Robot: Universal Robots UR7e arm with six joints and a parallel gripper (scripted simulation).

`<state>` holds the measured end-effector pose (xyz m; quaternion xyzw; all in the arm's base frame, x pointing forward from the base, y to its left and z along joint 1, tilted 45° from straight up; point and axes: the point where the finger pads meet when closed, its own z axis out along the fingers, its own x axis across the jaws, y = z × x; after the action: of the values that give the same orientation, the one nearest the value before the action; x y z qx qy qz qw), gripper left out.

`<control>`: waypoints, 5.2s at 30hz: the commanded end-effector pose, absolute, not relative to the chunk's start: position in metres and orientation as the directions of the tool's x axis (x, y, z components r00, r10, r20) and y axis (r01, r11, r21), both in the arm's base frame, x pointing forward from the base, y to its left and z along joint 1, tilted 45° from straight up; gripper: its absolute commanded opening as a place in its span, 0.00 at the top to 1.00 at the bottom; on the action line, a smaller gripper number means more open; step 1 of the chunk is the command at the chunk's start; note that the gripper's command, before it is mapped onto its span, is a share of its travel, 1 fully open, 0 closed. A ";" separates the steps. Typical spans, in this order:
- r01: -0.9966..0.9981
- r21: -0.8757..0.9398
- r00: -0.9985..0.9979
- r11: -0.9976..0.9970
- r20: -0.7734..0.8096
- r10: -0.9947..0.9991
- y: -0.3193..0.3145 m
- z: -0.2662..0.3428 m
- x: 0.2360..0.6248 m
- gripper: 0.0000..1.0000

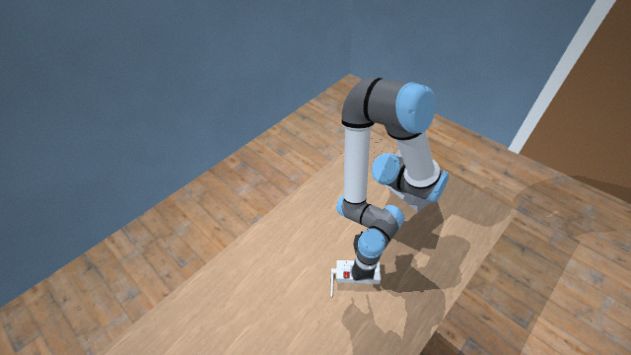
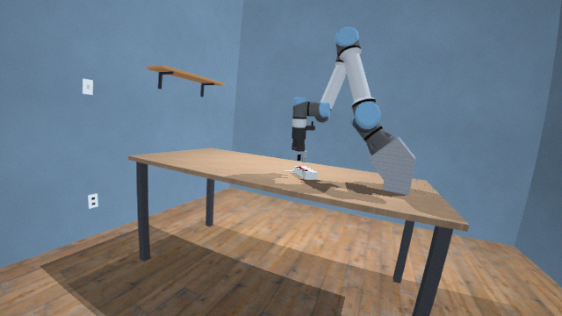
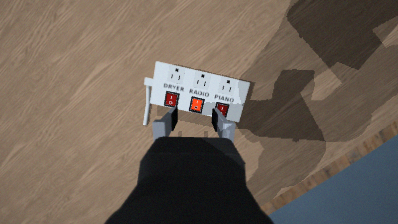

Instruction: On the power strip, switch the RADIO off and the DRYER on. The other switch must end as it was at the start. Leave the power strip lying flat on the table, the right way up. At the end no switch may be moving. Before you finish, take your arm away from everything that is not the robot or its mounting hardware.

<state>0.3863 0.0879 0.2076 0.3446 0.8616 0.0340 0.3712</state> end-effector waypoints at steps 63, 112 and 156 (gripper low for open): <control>0.548 0.296 -0.507 0.783 -0.627 0.592 0.087 0.212 0.384 0.00; 0.089 -0.084 -0.717 0.992 -0.697 0.005 0.086 0.269 0.333 0.00; 0.711 0.613 -0.174 0.343 -0.319 0.932 0.063 0.239 0.350 0.00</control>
<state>0.3477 0.0648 0.2410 0.4926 0.7866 0.1417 0.3442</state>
